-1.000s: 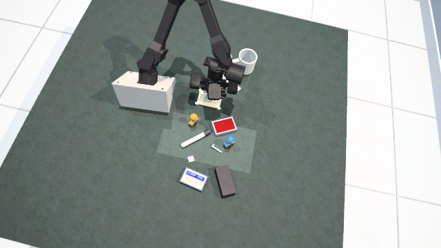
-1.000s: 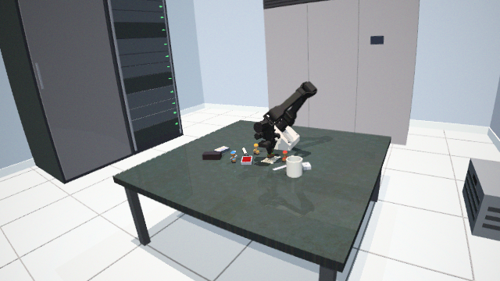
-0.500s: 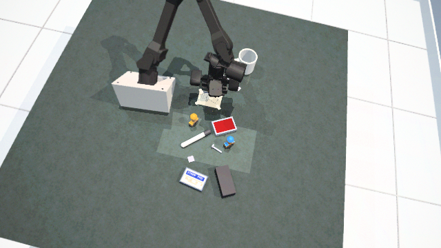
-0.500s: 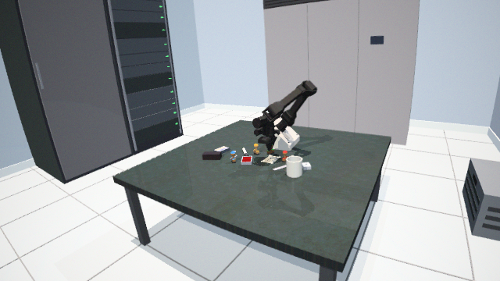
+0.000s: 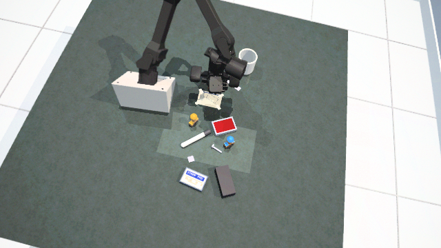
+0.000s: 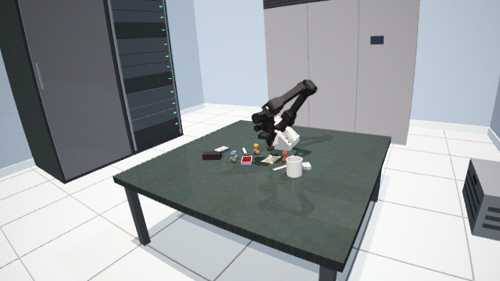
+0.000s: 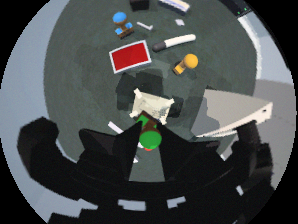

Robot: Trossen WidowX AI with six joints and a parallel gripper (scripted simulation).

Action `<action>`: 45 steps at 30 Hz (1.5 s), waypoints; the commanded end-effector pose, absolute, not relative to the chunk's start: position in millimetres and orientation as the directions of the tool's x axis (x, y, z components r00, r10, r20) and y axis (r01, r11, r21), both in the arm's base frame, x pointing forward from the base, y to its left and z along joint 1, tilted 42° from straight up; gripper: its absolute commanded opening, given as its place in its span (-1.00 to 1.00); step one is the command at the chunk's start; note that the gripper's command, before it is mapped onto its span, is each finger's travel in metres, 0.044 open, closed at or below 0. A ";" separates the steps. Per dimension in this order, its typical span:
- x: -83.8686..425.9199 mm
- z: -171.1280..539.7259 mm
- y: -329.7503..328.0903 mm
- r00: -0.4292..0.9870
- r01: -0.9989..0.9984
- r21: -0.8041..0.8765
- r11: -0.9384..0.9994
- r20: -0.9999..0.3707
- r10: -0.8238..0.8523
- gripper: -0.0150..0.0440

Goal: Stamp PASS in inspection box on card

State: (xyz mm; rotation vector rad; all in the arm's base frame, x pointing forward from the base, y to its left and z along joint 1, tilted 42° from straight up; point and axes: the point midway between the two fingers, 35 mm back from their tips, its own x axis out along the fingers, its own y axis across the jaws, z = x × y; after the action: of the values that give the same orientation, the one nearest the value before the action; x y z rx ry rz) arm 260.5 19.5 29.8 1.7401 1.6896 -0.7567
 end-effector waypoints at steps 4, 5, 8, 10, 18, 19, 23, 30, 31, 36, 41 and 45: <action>271.5 35.3 15.1 0.033 0.999 0.035 -0.011 -0.753 0.657 -0.49; 275.6 35.9 14.9 0.034 0.999 0.035 -0.011 -0.753 0.657 -0.49; 287.6 37.5 14.5 0.034 0.999 0.037 -0.010 -0.753 0.657 -0.49; 295.6 38.5 14.3 0.035 0.999 0.038 -0.010 -0.753 0.657 -0.49; 326.8 41.6 15.2 0.037 0.999 0.041 -0.008 -0.753 0.657 -0.49; 330.7 41.9 15.4 0.037 0.999 0.042 -0.008 -0.753 0.657 -0.49; 345.8 42.9 16.8 0.038 0.999 0.044 -0.007 -0.753 0.657 -0.49; 365.9 43.7 19.4 0.039 0.999 0.046 -0.006 -0.752 0.658 -0.49; 365.9 43.7 19.4 0.039 0.999 0.046 -0.006 -0.752 0.658 -0.49; 366.5 40.5 22.1 0.039 0.999 0.046 -0.006 -0.752 0.658 -0.49; 367.4 34.2 27.4 0.039 0.999 0.046 -0.006 -0.752 0.658 -0.49; 368.1 29.1 31.7 0.039 0.999 0.046 -0.006 -0.752 0.658 -0.49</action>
State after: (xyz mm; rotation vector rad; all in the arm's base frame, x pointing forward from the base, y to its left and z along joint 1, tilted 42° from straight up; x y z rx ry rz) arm 370.0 25.7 35.1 1.7210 1.6662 -0.7291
